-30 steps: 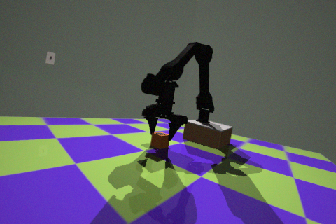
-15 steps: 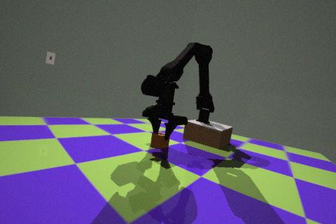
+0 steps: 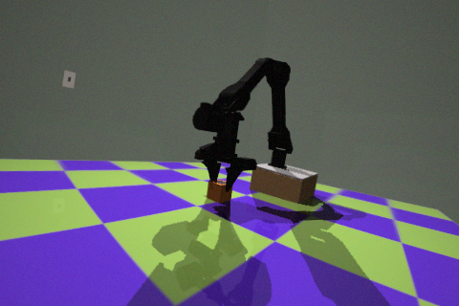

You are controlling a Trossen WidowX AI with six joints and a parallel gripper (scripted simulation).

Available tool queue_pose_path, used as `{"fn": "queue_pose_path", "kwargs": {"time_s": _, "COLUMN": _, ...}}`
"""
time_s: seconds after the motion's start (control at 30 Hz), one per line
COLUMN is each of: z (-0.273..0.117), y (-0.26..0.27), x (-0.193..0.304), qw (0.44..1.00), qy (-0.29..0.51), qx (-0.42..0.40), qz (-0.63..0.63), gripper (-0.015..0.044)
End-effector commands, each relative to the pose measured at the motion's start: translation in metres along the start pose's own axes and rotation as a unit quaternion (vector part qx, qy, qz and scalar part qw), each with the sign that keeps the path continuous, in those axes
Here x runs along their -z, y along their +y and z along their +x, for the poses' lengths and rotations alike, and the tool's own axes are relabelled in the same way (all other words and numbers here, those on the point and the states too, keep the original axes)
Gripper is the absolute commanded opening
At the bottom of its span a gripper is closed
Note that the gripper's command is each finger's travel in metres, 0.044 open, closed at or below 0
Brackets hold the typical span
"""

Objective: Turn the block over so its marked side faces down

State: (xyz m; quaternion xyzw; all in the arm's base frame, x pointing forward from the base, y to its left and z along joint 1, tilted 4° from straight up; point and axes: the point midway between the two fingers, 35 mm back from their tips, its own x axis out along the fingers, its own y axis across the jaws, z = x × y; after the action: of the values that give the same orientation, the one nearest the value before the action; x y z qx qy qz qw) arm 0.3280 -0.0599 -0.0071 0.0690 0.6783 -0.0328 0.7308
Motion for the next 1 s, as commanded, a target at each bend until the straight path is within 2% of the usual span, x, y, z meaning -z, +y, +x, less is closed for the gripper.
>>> {"fn": "queue_pose_path", "kwargs": {"time_s": 0.0, "z": -0.022, "y": 0.000, "x": -0.002, "qw": 1.000, "qy": -0.005, "qx": 0.000, "qz": 0.001, "gripper": 0.0000}}
{"fn": "queue_pose_path", "kwargs": {"time_s": 0.3, "z": -0.027, "y": 0.000, "x": -0.002, "qw": 1.000, "qy": -0.011, "qx": 0.000, "qz": 0.001, "gripper": 0.0000}}
{"fn": "queue_pose_path", "kwargs": {"time_s": 0.97, "z": -0.017, "y": -0.001, "x": -0.002, "qw": 0.985, "qy": -0.175, "qx": 0.001, "qz": 0.002, "gripper": 0.0000}}
